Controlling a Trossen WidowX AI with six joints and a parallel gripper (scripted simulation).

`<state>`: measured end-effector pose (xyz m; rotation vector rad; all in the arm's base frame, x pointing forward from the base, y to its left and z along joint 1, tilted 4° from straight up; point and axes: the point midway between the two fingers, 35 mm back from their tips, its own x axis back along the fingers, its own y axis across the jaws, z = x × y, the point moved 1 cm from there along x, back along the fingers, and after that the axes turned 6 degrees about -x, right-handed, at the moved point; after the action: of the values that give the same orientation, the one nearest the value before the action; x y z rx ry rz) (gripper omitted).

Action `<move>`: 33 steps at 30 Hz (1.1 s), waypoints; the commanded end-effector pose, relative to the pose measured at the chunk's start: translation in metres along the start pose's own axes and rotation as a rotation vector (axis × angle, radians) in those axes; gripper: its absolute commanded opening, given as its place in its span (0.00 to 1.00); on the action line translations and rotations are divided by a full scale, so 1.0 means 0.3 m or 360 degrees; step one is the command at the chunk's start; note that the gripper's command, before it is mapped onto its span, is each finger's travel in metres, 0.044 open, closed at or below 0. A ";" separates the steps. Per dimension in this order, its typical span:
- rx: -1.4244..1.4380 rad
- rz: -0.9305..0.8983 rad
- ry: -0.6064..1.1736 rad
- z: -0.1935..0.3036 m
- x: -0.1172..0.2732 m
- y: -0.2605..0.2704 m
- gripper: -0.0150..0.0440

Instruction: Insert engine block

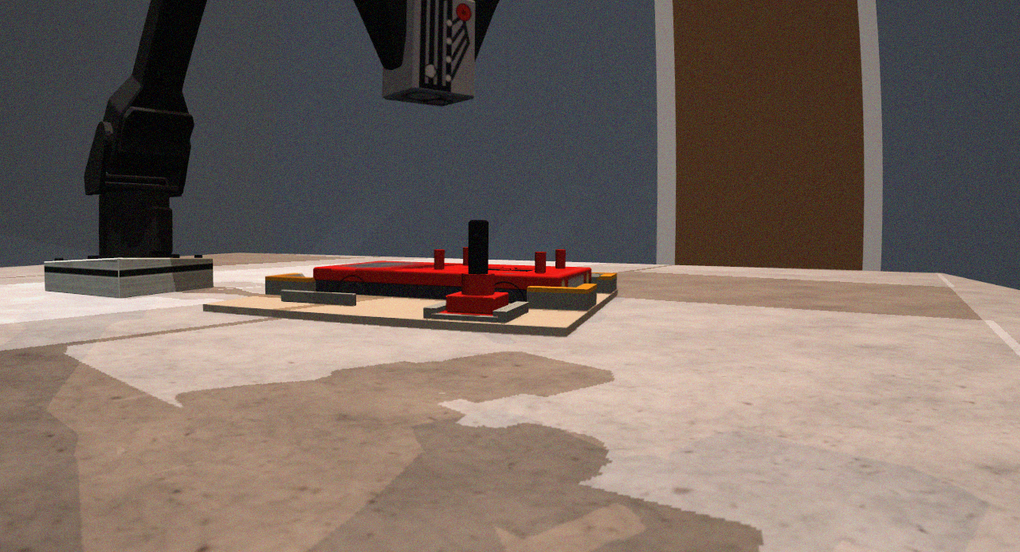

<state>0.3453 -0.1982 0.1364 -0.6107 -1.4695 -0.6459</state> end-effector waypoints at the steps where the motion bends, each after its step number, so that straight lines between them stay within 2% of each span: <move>1: -0.0008 0.0000 0.0022 0.005 -0.037 -0.001 0.25; 13: -0.0007 -0.0017 -0.0160 0.017 -0.028 -0.003 0.25; 30: -0.0005 -0.0107 -0.1044 0.088 -0.067 -0.008 0.25; 33: -0.0009 -0.0118 -0.1123 0.100 -0.069 -0.010 0.25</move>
<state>0.3282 -0.1818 0.1198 -0.8108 -2.0851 -0.5227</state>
